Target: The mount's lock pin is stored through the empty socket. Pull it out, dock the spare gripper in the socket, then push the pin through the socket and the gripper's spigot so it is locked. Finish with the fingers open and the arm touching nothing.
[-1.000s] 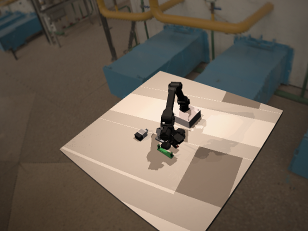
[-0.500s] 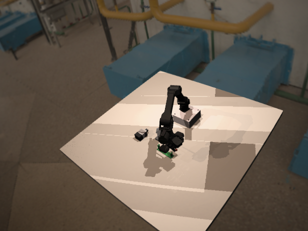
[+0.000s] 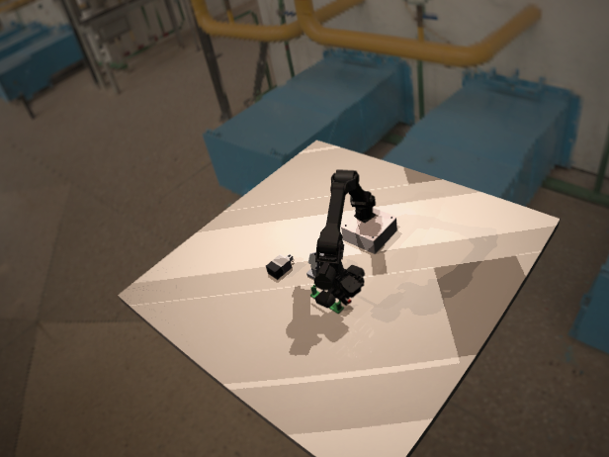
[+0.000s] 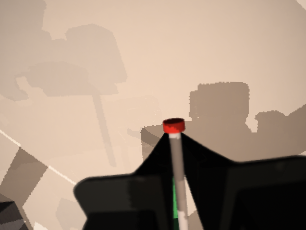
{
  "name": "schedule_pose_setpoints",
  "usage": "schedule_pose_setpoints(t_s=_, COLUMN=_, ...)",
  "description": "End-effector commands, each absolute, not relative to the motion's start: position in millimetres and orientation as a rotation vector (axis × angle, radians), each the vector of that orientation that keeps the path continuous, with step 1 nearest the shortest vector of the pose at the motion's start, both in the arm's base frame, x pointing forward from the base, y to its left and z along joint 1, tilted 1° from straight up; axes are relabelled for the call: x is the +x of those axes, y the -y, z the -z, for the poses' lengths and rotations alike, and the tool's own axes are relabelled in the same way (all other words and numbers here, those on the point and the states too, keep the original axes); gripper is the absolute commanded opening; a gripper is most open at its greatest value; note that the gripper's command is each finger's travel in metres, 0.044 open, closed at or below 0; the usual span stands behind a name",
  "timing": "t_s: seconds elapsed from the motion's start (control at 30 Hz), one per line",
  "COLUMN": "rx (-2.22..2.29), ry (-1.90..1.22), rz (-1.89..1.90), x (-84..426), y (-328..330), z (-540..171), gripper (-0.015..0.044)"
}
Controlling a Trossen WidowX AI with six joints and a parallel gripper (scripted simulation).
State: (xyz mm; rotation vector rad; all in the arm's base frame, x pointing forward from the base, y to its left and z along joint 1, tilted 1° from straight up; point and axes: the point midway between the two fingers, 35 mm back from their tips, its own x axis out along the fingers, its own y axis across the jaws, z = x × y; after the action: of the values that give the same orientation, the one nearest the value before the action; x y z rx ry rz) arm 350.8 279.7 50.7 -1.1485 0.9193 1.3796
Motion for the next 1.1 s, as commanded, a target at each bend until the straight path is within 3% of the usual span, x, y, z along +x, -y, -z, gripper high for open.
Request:
schedule_pose_setpoints(t_s=0.0, rx=-1.144, ry=-0.925, rz=-1.376, x=351, y=-280, z=-42, gripper=0.0)
schedule_pose_setpoints(t_s=1.07, rx=-1.144, ry=-0.902, rz=-1.367, x=352, y=-281, z=-8, gripper=0.0)
